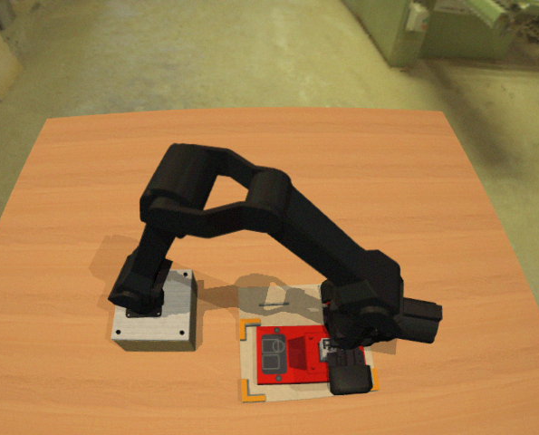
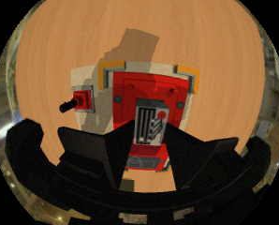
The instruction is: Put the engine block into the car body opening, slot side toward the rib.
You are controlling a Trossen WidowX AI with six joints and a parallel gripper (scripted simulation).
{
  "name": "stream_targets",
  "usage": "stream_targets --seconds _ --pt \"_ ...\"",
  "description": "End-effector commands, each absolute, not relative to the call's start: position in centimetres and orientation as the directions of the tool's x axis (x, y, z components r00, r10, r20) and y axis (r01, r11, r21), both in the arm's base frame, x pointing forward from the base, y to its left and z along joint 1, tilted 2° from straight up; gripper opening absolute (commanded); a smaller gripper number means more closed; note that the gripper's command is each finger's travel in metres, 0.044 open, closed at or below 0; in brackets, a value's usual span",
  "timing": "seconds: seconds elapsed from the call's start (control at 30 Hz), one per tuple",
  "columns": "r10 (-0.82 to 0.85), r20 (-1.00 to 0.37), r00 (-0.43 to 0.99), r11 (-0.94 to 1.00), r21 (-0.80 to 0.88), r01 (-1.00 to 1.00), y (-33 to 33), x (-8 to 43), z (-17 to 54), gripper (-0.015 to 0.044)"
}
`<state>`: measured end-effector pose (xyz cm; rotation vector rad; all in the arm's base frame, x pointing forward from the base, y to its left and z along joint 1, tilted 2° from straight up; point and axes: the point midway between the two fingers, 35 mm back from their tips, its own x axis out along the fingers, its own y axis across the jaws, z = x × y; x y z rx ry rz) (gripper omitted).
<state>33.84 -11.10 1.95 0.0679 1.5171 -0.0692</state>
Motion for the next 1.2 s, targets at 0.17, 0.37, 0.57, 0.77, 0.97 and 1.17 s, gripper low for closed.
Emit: stream_targets --seconds 0.17,0.37,0.57,0.77,0.97,1.17 --pt "0.001 -0.998 0.055 0.996 0.006 0.087 -11.03 33.89 1.74 0.0158" --pt "0.001 -0.998 0.055 0.996 0.006 0.086 -11.02 33.90 1.60 0.0158" --pt "0.001 -0.998 0.055 0.996 0.006 0.085 -11.03 33.90 1.47 0.0158" --pt "0.001 -0.998 0.055 0.996 0.006 0.084 -11.02 33.91 1.33 0.0158" --pt "0.001 -0.998 0.055 0.996 0.006 0.084 -11.02 33.92 1.20 0.0158" --pt "-0.003 -0.999 0.052 0.996 0.002 0.087 -11.10 33.88 1.23 0.0263"
